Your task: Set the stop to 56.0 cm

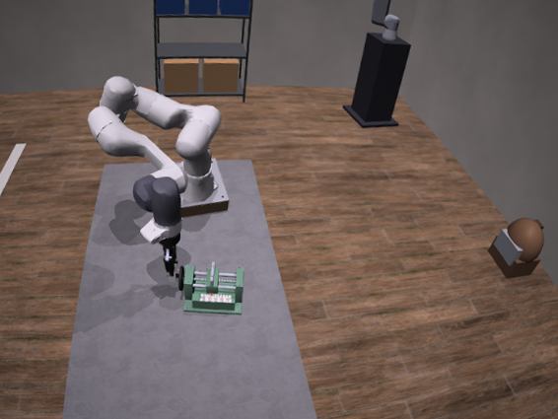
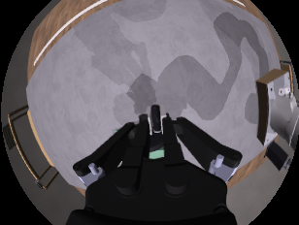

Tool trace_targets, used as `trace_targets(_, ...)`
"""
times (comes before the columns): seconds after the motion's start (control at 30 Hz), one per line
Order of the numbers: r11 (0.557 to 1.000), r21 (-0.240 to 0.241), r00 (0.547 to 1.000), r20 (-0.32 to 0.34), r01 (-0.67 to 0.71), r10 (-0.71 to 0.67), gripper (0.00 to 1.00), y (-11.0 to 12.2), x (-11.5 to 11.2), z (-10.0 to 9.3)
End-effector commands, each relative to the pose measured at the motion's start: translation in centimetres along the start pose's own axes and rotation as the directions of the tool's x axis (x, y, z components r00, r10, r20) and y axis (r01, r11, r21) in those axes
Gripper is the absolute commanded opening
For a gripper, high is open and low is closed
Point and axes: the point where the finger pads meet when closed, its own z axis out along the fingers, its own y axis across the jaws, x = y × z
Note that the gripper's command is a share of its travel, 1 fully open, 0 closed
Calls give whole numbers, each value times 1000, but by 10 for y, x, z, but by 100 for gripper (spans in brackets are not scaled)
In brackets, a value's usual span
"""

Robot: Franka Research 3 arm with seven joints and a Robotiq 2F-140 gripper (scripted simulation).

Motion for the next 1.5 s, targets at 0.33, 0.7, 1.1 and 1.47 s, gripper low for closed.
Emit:
trace_targets(0.33,1000,-3,1000,2,0,0,4,4,-1,-24)
trace_targets(0.7,1000,-3,1000,2,0,0,4,-12,-1,-43)
trace_targets(1.1,1000,-3,1000,2,0,0,4,-31,-1,-46)
trace_targets(1.47,1000,-3,1000,2,0,0,4,-47,-1,-36)
